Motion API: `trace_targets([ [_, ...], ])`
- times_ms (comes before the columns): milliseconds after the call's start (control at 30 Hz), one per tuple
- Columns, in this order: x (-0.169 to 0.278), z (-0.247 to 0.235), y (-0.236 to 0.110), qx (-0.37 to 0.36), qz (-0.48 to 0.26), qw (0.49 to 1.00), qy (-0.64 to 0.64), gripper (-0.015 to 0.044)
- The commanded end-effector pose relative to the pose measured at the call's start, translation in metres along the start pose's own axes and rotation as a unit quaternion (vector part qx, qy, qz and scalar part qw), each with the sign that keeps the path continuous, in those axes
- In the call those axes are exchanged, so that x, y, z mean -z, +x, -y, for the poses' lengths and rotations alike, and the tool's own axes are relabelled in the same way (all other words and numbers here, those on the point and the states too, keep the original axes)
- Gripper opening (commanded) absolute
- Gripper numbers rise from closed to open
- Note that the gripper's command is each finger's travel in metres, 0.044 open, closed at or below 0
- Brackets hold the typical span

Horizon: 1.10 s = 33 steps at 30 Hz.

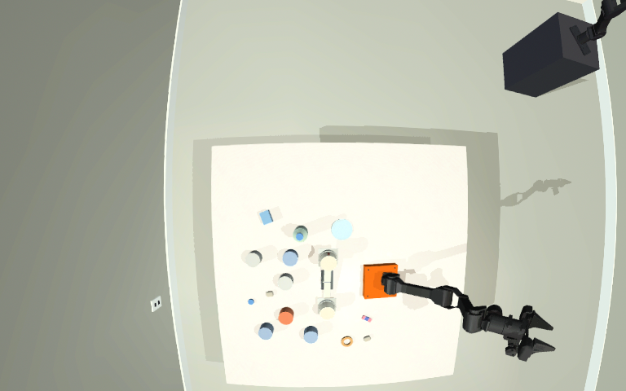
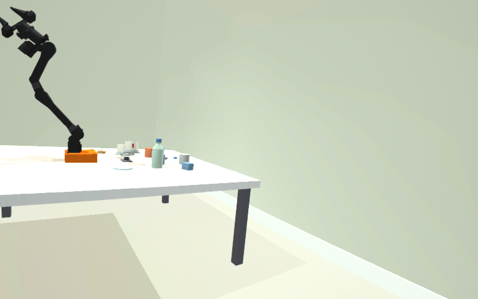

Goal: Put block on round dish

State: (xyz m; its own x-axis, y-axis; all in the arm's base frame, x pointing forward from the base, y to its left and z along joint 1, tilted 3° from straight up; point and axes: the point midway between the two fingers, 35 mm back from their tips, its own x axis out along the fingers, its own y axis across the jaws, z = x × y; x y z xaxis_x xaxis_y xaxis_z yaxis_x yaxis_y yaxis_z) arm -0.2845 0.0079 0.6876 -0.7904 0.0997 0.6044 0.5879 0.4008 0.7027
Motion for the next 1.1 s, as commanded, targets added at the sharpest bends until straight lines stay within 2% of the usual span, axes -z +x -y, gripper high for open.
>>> trace_targets([
  [0,0.001,-0.001,0.0,-0.002,-0.001,1.0,0.001,0.0426],
  [33,0.002,-0.004,-0.001,-0.008,-0.005,1.0,0.006,0.044],
  [633,0.048,-0.099,-0.062,-0.2,-0.144,0.958,0.145,0.044],
  [1067,0.064,-0.162,-0.14,-0.33,-0.27,0.872,0.238,0.044],
])
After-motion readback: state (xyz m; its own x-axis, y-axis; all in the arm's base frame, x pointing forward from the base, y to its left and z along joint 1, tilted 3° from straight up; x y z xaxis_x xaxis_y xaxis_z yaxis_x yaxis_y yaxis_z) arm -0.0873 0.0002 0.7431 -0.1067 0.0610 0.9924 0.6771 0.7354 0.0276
